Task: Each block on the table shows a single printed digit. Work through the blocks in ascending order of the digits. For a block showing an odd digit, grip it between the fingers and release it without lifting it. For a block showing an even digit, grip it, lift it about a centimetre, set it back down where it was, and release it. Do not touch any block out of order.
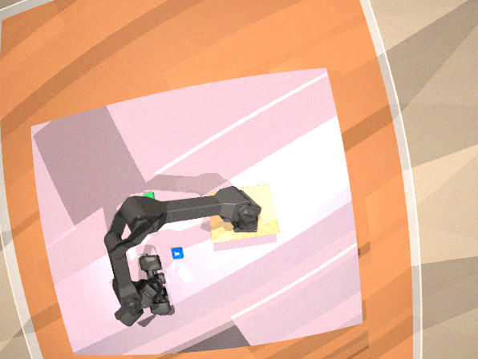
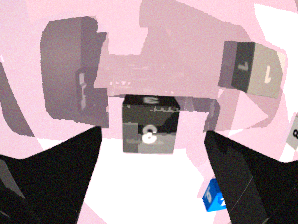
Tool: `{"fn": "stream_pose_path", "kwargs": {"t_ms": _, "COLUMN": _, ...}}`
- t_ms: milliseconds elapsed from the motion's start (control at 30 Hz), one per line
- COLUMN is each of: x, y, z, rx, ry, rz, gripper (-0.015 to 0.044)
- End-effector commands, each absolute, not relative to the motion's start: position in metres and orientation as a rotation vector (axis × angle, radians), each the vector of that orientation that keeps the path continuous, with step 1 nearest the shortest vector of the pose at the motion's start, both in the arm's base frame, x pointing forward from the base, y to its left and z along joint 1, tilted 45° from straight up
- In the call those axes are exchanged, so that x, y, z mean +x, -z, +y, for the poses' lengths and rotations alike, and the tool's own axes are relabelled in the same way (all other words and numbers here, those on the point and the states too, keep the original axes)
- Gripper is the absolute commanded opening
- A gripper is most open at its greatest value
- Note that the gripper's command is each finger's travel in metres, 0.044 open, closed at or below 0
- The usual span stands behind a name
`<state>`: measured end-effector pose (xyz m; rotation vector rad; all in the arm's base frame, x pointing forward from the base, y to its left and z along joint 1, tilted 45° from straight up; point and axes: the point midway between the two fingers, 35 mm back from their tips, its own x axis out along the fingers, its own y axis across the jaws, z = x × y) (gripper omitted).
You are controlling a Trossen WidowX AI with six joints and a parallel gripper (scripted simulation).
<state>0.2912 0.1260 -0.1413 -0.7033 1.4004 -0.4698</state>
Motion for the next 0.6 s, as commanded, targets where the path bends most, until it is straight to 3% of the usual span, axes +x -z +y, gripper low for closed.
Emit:
{"fn": "stream_pose_path", "kwargs": {"t_ms": 0, "x": 0.2919, "y": 0.1413, "z": 0.1260, "rx": -0.712, "ry": 0.466, "rz": 1.395, "gripper": 0.0216}}
{"fn": "stream_pose_path", "kwargs": {"t_ms": 133, "x": 0.2919, "y": 0.1413, "z": 0.1260, "rx": -0.712, "ry": 0.466, "rz": 1.395, "gripper": 0.0120}}
{"fn": "stream_pose_path", "kwargs": {"t_ms": 567, "x": 0.2919, "y": 0.1413, "z": 0.1260, "rx": -0.712, "ry": 0.466, "rz": 1.395, "gripper": 0.0120}}
